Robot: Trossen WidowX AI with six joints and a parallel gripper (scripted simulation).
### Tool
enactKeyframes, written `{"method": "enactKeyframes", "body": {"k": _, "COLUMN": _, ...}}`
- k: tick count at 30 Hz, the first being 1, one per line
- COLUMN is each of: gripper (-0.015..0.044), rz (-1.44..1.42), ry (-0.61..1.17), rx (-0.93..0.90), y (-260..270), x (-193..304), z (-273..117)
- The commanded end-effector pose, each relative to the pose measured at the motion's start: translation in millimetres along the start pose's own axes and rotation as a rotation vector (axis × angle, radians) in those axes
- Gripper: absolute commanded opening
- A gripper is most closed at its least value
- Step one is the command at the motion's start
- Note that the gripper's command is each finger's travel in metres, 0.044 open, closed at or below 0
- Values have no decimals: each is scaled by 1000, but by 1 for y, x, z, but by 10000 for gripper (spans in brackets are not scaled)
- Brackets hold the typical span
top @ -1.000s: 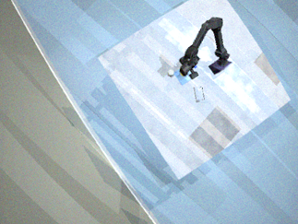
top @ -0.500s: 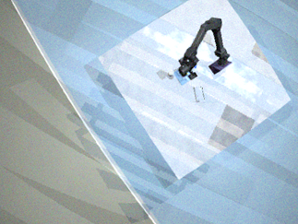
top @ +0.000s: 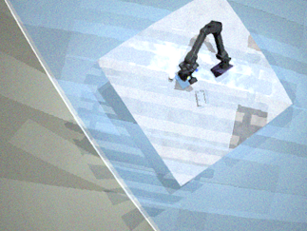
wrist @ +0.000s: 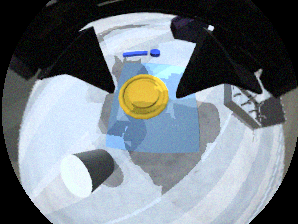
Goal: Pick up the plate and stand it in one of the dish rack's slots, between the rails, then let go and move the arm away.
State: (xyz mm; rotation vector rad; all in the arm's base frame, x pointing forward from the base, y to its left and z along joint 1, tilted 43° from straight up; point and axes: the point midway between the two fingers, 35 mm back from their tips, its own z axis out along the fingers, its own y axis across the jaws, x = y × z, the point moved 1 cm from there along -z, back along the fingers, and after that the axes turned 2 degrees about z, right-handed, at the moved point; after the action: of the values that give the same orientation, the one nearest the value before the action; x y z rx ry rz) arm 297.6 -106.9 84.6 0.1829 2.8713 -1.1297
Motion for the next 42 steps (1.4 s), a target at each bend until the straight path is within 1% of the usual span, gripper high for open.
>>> {"method": "enactKeyframes", "body": {"k": 1, "gripper": 400, "rz": -5, "ry": 0, "rx": 6, "y": 0, "x": 0, "z": 6}}
{"method": "enactKeyframes", "body": {"k": 9, "gripper": 400, "rz": -5, "ry": 0, "rx": 8, "y": -1, "x": 0, "z": 16}}
{"method": "enactKeyframes", "body": {"k": 10, "gripper": 374, "rz": -5, "ry": 0, "rx": 8, "y": -1, "x": 0, "z": 16}}
{"method": "enactKeyframes", "body": {"k": 11, "gripper": 367, "rz": -5, "ry": 0, "rx": 8, "y": -1, "x": 0, "z": 16}}
{"method": "enactKeyframes", "body": {"k": 17, "gripper": 367, "rz": -5, "ry": 0, "rx": 8, "y": -1, "x": 0, "z": 16}}
{"method": "enactKeyframes", "body": {"k": 28, "gripper": 294, "rz": -5, "ry": 0, "rx": 8, "y": -1, "x": 0, "z": 16}}
{"method": "enactKeyframes", "body": {"k": 31, "gripper": 215, "rz": -5, "ry": -1, "rx": 7, "y": -1, "x": -1, "z": 13}}
{"method": "enactKeyframes", "body": {"k": 39, "gripper": 5, "rz": -7, "ry": -11, "rx": -6, "y": 4, "x": -10, "z": -26}}
{"method": "enactKeyframes", "body": {"k": 42, "gripper": 0, "rz": -8, "ry": -15, "rx": -10, "y": 5, "x": -12, "z": -41}}
